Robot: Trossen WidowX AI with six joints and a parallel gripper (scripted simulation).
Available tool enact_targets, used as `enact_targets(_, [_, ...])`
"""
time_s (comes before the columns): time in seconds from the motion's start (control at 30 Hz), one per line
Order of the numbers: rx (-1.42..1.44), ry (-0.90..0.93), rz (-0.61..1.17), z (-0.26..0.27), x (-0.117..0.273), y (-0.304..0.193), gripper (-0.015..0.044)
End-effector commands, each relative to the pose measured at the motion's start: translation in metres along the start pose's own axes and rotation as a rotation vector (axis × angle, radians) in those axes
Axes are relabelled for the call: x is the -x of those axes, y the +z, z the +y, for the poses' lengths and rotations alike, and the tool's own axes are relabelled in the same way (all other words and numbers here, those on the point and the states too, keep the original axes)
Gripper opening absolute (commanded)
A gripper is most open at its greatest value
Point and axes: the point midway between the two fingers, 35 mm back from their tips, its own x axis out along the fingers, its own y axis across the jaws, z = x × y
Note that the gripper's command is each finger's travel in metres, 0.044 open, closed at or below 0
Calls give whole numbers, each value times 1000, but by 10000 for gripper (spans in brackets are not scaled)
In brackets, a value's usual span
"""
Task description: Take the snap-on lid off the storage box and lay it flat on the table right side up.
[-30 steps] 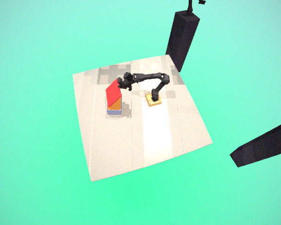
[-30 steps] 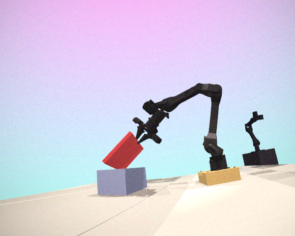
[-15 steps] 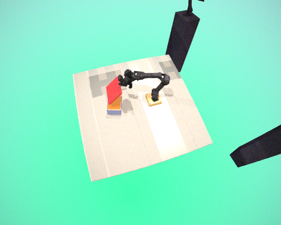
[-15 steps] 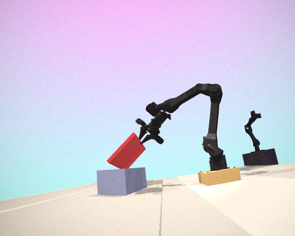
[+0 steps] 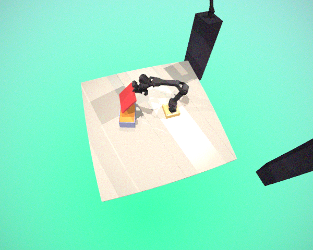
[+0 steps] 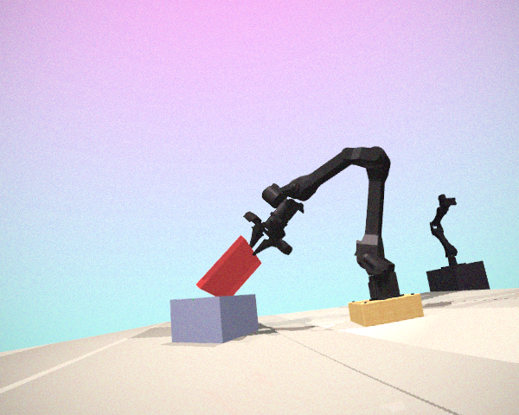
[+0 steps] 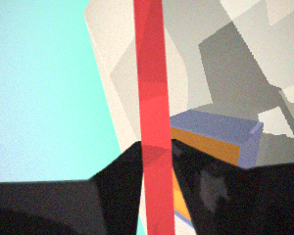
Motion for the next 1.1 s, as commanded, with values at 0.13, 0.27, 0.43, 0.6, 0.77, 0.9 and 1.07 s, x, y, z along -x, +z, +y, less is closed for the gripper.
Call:
enact_targets(0.13, [5,6,2,2,1,18,0])
enact_targets(0.27, [6,6,1,2,1,26,0])
enact_targets(0.43, [7,6,1,1,1,36,0])
enact_targets(0.6, [7,6,0,1,2,46,0])
enact_targets(0.77, [8,6,0,1,2,56,0])
enact_targets(0.9, [9,6,-1,1,3,64,0])
enact_targets(1.07, [9,5,-1,0,3,74,0])
